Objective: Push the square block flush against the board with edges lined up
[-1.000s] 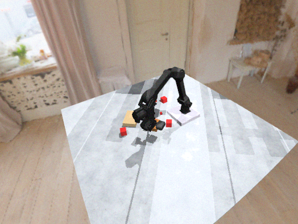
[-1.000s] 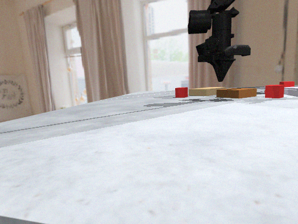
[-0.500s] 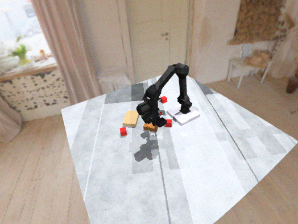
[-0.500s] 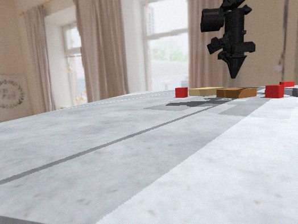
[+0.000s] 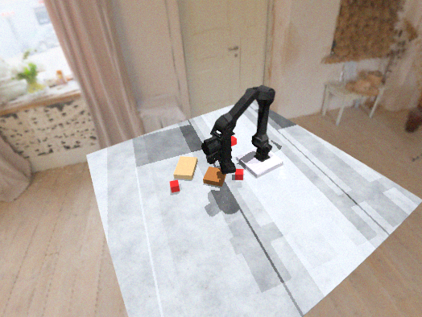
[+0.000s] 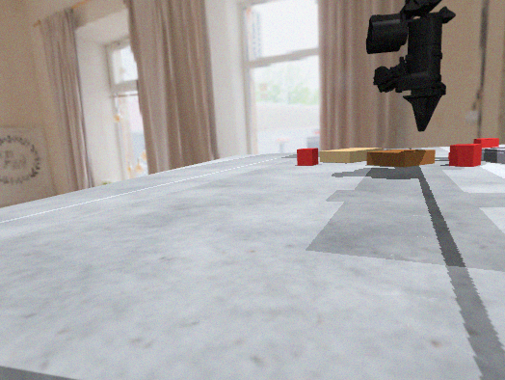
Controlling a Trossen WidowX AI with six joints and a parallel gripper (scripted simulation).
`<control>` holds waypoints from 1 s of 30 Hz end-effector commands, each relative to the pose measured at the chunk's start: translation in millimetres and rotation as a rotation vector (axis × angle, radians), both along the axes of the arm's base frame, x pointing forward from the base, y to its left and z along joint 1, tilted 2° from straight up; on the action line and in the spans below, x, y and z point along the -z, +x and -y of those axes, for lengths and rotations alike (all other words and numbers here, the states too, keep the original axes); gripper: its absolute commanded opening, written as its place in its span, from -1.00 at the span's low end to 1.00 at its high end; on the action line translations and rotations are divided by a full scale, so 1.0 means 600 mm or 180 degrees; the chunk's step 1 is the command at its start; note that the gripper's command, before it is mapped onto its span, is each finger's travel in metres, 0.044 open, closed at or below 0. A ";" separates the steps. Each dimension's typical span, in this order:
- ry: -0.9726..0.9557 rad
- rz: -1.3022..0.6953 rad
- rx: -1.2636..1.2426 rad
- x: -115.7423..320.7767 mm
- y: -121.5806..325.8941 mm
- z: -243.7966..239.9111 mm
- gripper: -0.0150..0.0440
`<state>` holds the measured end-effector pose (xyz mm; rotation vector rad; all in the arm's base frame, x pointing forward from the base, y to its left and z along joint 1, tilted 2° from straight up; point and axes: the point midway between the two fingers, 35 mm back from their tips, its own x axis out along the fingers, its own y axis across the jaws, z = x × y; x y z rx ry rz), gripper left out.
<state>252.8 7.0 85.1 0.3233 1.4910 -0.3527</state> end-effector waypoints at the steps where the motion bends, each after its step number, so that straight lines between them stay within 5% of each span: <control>1: 0.0022 0.0013 0.0533 0.005 -0.030 0.009 -0.49; 11: 0.0063 0.0037 0.1454 0.018 -0.079 0.019 -0.49; 23: 0.0059 0.0030 0.1374 0.016 -0.075 0.018 -0.49; 30: 0.0029 0.0014 0.0681 0.008 -0.044 0.017 -0.49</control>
